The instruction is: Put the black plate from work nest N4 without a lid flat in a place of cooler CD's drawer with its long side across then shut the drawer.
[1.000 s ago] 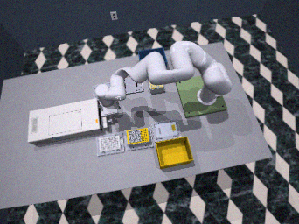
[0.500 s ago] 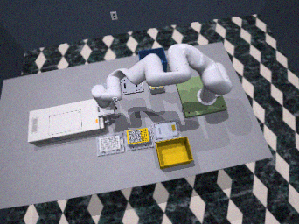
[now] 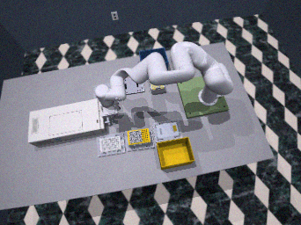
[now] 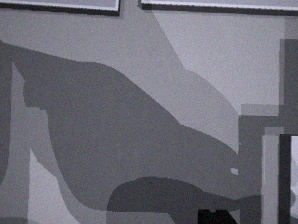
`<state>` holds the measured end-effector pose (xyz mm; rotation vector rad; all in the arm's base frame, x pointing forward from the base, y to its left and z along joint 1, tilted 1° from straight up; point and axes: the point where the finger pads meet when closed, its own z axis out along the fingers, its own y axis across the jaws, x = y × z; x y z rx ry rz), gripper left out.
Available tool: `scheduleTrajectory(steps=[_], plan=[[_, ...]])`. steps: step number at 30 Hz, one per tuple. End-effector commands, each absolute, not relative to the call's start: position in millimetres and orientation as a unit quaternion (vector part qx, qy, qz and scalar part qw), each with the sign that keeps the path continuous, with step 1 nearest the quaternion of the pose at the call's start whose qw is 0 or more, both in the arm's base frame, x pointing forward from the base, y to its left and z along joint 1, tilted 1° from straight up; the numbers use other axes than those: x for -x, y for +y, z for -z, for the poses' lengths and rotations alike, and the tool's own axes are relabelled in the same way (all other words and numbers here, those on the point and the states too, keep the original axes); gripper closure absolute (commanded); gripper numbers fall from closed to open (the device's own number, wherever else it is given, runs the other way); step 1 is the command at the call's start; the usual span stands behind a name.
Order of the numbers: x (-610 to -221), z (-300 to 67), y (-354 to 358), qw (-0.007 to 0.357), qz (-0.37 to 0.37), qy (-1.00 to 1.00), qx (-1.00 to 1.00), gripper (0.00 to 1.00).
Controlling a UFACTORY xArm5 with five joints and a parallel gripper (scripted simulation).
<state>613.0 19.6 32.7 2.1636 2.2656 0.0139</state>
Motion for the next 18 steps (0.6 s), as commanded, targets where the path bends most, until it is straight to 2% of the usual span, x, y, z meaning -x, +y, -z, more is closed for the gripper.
scheduleTrajectory(steps=[1,18], plan=[[-611.7,-34.9,19.5,0.01,-0.003,0.723,-0.691,1.0],[-586.7,-34.4,18.3,0.01,-0.003,0.723,-0.691,1.0]])
